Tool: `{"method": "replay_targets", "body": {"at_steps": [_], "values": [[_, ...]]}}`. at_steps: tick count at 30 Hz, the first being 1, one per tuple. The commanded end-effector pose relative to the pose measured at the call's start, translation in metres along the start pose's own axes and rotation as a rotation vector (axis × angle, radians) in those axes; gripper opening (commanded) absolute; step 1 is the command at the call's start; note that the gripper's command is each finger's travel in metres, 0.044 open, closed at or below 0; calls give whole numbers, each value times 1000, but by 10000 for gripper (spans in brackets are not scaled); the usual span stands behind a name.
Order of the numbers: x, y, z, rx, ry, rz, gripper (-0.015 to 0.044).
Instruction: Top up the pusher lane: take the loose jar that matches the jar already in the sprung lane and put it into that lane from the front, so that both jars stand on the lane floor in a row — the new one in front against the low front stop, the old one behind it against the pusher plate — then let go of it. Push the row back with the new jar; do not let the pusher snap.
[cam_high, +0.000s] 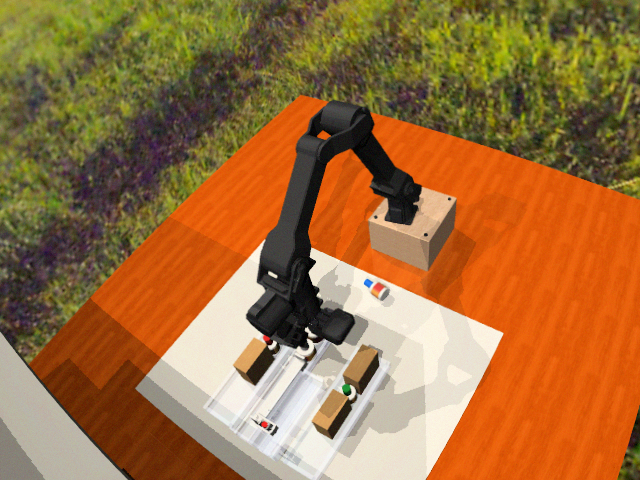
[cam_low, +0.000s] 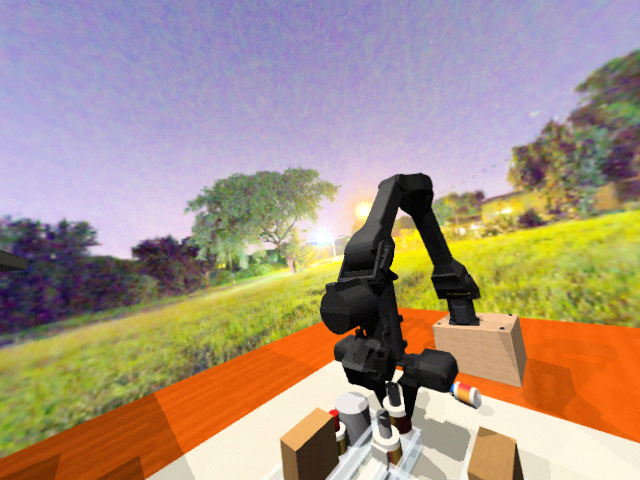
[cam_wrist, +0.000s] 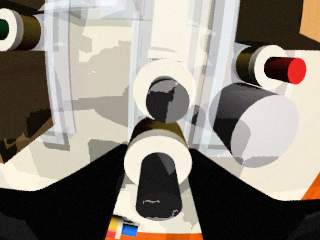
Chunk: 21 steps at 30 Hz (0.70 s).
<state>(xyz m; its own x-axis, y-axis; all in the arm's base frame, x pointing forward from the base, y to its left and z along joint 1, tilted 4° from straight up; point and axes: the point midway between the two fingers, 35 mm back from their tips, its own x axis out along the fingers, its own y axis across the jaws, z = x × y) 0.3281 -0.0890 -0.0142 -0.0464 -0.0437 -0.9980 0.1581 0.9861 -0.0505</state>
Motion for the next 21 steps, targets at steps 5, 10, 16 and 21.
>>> {"method": "replay_targets", "body": {"at_steps": [5,10,16,21], "values": [[-3,-1,9,5,-30,-3,0],[-3,-1,9,5,-30,-3,0],[-3,-1,10,5,-30,-3,0],[-3,-1,11,5,-30,-3,0]]}}
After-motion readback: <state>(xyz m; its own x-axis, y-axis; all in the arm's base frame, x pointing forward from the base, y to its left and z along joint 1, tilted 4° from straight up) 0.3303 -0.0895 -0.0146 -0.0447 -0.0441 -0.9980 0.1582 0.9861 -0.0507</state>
